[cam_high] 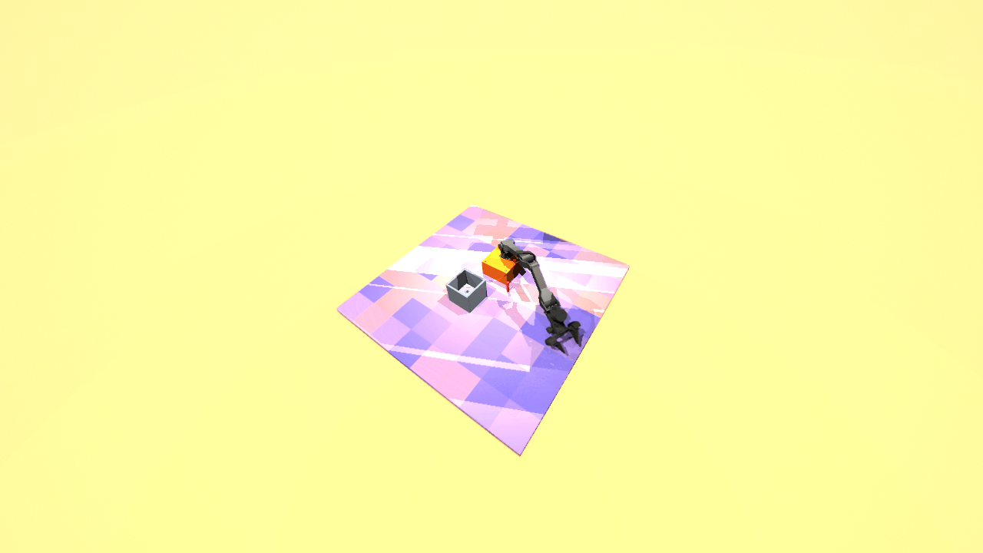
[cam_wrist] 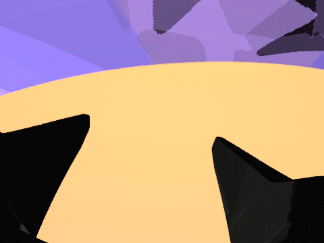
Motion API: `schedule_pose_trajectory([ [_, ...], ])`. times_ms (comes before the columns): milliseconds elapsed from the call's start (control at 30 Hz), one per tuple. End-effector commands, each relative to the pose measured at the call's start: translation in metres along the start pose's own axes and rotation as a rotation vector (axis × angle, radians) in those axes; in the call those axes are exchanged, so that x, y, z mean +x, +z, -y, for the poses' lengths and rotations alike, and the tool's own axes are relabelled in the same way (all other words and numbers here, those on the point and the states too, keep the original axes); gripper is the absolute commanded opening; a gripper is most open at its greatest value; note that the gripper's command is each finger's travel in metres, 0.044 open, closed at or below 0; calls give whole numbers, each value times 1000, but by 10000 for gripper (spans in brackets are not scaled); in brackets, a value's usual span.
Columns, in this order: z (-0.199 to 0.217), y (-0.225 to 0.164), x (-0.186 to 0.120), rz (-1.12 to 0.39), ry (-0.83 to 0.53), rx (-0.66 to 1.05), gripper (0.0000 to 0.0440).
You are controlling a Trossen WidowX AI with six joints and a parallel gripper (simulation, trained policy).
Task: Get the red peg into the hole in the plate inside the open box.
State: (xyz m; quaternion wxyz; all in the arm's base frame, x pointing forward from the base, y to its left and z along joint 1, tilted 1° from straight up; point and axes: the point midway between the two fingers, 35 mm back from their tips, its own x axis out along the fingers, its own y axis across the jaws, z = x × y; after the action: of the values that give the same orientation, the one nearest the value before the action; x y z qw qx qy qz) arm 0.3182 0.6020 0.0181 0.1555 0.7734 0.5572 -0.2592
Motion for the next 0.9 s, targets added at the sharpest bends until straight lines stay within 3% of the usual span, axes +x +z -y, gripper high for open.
schedule_pose_trajectory([
  [0, -2, -3, -4, 5, 4, -30, 409],
  [367, -22, -55, -61, 29, 55, -410, 423],
  [867, -28, -133, -176, 57, 125, -927, 440],
])
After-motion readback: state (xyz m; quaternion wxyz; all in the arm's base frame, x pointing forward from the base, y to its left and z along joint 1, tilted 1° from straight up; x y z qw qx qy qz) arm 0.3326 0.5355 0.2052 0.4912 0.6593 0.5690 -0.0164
